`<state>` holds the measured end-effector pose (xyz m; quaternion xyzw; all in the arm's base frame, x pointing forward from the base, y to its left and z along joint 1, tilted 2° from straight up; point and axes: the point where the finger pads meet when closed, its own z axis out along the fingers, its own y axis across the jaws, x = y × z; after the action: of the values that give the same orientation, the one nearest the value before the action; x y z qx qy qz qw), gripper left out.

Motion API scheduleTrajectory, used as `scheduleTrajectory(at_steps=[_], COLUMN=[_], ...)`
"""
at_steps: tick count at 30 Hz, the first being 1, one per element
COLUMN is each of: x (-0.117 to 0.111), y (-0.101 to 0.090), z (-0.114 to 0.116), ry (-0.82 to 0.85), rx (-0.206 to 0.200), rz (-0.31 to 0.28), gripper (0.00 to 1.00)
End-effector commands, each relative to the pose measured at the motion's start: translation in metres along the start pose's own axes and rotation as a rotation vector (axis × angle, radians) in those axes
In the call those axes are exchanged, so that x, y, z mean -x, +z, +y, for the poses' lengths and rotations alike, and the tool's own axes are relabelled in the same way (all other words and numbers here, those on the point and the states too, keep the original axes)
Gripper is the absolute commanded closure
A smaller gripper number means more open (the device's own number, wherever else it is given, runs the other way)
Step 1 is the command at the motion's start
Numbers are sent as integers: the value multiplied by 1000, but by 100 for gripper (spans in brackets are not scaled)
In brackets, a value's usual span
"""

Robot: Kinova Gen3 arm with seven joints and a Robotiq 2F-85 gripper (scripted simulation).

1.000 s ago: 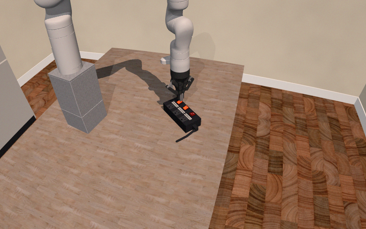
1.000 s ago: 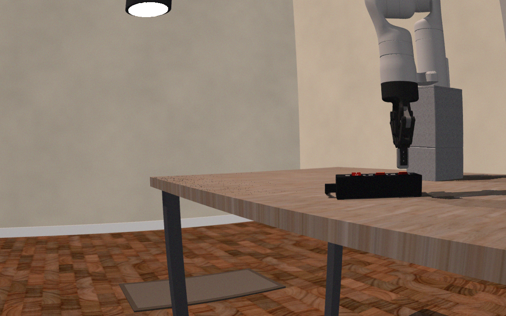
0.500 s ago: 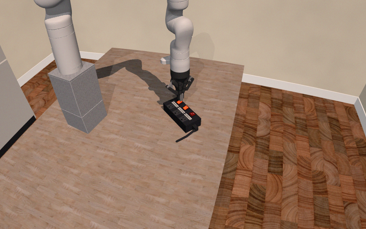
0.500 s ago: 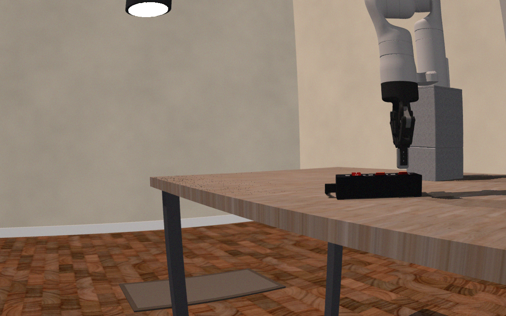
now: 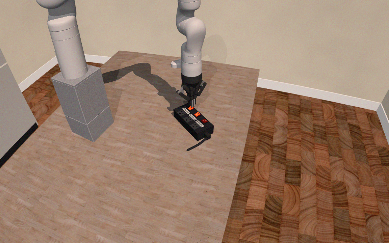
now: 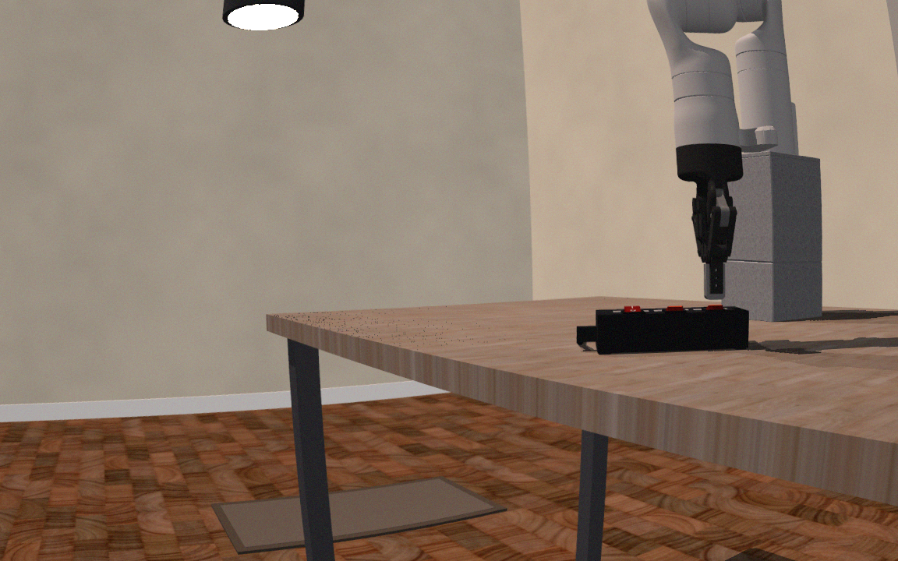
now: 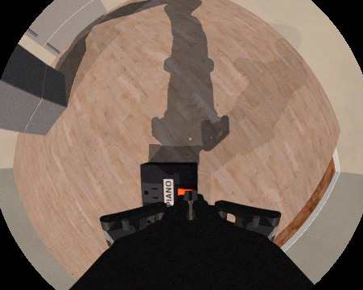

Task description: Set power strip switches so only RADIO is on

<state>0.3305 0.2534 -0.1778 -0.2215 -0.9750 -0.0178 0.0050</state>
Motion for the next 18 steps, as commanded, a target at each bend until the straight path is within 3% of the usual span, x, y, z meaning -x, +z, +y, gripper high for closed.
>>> scheduleTrajectory(at_steps=[1,18], x=[0,-1], y=[0,0], z=[5,4], ry=[14,14], rx=[8,3], rz=[-2,-1], gripper=[100,100])
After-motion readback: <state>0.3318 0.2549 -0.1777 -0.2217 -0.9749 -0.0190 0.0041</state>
